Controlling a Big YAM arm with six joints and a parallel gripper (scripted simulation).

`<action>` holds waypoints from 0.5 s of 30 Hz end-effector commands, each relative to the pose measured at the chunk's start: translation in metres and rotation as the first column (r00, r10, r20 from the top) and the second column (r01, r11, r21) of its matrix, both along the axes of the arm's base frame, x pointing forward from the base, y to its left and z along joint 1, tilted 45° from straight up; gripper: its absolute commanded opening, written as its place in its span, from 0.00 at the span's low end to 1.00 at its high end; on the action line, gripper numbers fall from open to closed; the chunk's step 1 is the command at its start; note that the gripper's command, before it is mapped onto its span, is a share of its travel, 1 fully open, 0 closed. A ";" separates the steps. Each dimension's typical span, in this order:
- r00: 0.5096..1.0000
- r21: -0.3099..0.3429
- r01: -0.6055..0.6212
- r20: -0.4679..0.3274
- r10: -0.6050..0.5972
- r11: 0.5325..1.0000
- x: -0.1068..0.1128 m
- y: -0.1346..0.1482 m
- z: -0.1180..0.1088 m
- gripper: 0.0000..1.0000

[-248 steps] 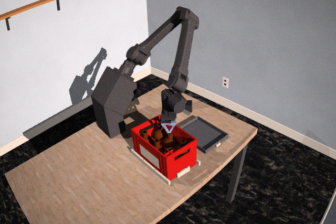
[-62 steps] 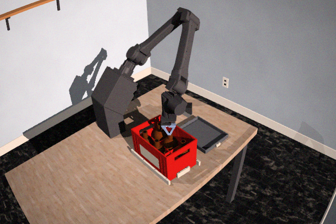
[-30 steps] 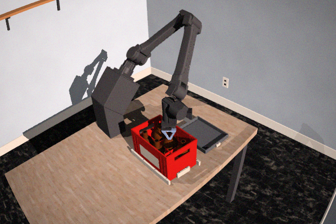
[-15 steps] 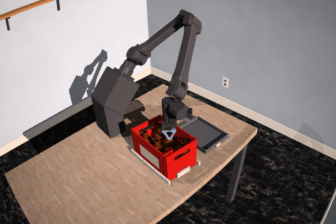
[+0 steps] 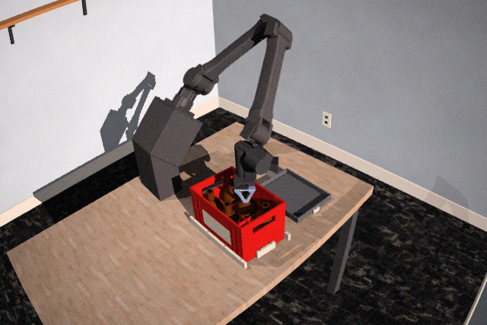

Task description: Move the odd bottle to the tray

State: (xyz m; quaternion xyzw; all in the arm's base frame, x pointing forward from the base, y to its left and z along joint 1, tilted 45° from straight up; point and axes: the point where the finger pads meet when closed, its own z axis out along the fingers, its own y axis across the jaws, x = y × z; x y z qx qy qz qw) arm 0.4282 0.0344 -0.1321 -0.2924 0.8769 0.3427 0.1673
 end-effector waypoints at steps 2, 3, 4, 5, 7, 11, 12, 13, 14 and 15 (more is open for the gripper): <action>1.000 0.007 -0.011 -0.016 0.011 1.000 -0.005 0.009 -0.010 0.61; 1.000 0.007 -0.011 -0.016 0.011 1.000 -0.005 0.009 -0.010 0.61; 1.000 0.007 -0.011 -0.016 0.011 1.000 -0.005 0.009 -0.010 0.61; 1.000 0.007 -0.011 -0.016 0.011 1.000 -0.005 0.009 -0.010 0.61; 1.000 0.007 -0.011 -0.016 0.011 1.000 -0.005 0.009 -0.010 0.61; 1.000 0.007 -0.011 -0.016 0.011 1.000 -0.005 0.009 -0.010 0.00; 1.000 0.007 -0.011 -0.016 0.011 1.000 -0.005 0.009 -0.010 0.00; 1.000 0.007 -0.011 -0.016 0.011 1.000 -0.005 0.009 -0.010 0.00; 1.000 0.005 -0.011 -0.015 0.011 1.000 -0.005 0.009 -0.010 0.00; 1.000 0.005 -0.013 -0.013 0.013 1.000 -0.005 0.009 -0.010 0.00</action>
